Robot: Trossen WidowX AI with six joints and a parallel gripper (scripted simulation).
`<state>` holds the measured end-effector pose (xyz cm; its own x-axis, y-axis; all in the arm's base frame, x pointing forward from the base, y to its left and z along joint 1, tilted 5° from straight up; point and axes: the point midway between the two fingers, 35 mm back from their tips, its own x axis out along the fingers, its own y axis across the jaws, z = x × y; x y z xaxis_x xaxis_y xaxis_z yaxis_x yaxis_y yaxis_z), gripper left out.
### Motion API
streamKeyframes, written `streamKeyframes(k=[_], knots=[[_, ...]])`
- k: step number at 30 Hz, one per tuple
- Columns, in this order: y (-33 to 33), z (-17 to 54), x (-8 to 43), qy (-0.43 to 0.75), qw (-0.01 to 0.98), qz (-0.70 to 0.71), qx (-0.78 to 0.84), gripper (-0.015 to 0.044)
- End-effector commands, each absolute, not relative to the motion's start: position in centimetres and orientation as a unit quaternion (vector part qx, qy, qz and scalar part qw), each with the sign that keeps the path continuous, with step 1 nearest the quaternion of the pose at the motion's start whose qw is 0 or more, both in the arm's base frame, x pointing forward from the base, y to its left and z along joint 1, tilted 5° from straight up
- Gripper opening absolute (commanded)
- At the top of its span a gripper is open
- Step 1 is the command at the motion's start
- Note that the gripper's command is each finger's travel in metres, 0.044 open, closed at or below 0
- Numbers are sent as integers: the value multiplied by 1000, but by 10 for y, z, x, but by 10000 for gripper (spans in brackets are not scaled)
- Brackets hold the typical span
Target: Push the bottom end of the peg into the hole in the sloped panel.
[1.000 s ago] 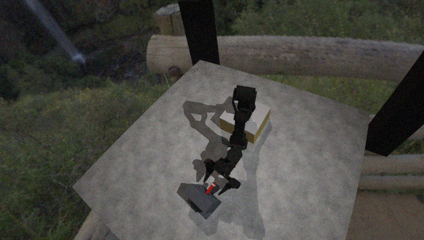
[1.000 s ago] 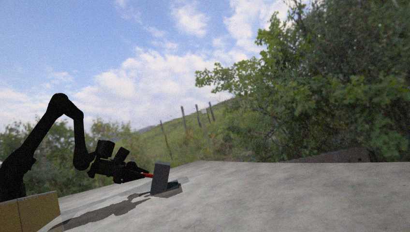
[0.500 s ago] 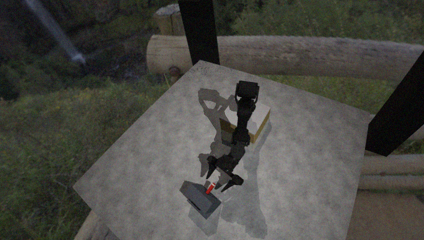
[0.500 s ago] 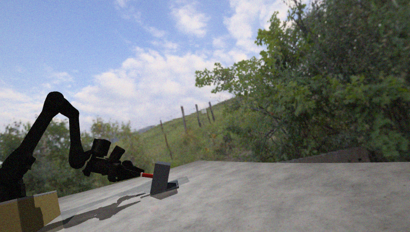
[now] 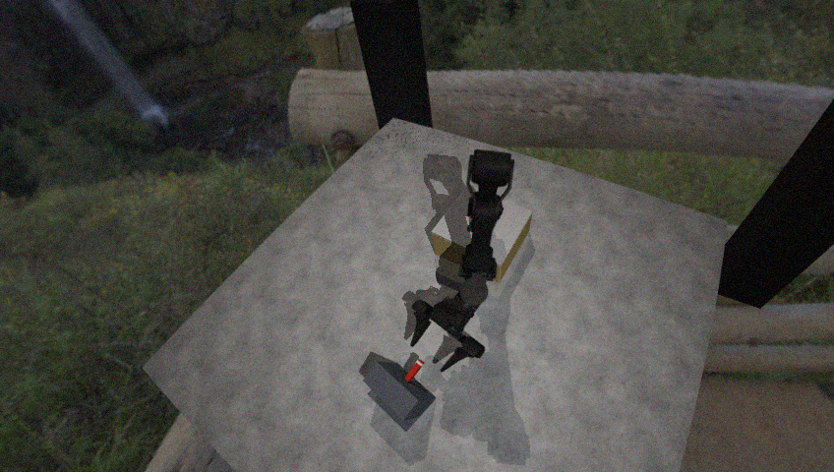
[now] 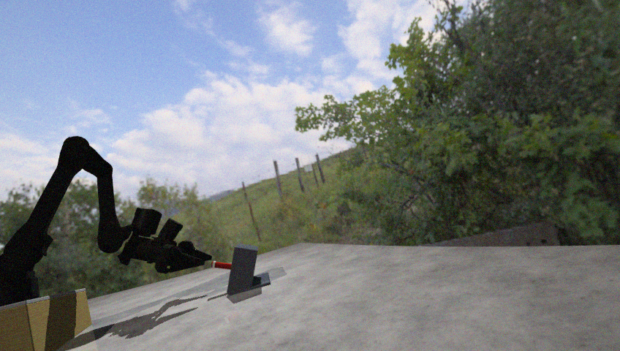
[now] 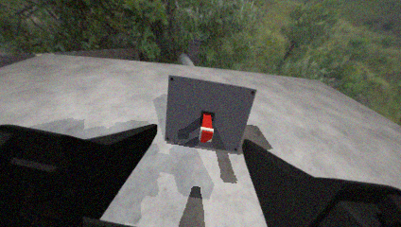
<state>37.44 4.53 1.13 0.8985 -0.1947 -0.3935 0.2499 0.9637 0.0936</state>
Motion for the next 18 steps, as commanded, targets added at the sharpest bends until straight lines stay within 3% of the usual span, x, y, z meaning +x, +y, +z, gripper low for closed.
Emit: streamKeyframes(k=[1, 18], knots=[[46, 14, 370, 194, 971, -116, 73, 440], [51, 22, 352, 195, 971, -115, 72, 440]])
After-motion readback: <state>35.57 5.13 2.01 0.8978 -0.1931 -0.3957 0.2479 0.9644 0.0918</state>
